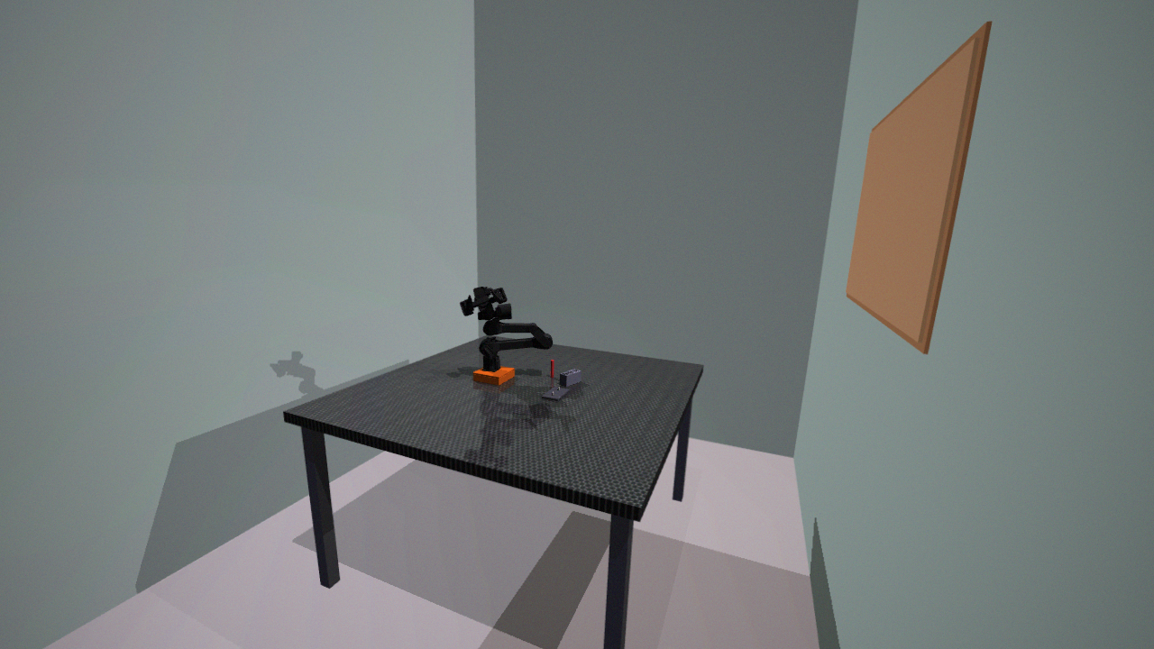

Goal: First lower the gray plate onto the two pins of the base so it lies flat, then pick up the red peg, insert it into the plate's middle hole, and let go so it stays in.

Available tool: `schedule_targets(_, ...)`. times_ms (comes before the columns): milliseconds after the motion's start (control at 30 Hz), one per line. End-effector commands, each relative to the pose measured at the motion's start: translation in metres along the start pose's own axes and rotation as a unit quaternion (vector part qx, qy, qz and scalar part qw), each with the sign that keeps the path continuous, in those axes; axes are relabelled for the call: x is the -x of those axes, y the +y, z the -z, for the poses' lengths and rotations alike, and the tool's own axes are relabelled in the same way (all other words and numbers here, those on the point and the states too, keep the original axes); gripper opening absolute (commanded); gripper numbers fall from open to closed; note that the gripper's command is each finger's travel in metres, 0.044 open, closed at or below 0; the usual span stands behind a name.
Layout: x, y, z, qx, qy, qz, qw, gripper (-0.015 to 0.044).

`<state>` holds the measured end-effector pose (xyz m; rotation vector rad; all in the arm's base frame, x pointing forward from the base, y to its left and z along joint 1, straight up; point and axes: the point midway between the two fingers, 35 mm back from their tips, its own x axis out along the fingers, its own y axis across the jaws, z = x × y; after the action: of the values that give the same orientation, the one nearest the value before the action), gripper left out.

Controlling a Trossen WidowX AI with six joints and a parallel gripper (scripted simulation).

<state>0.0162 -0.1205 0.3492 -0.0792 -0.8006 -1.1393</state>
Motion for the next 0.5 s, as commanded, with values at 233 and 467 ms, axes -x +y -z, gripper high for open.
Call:
schedule_targets(233,-0.030,-0.011,-0.028,-0.056,-0.004,-0.013,0.998,0.0440)
schedule_targets(467,-0.079,-0.033,-0.027,-0.110,0.043,-0.001,0.993,0.0440)
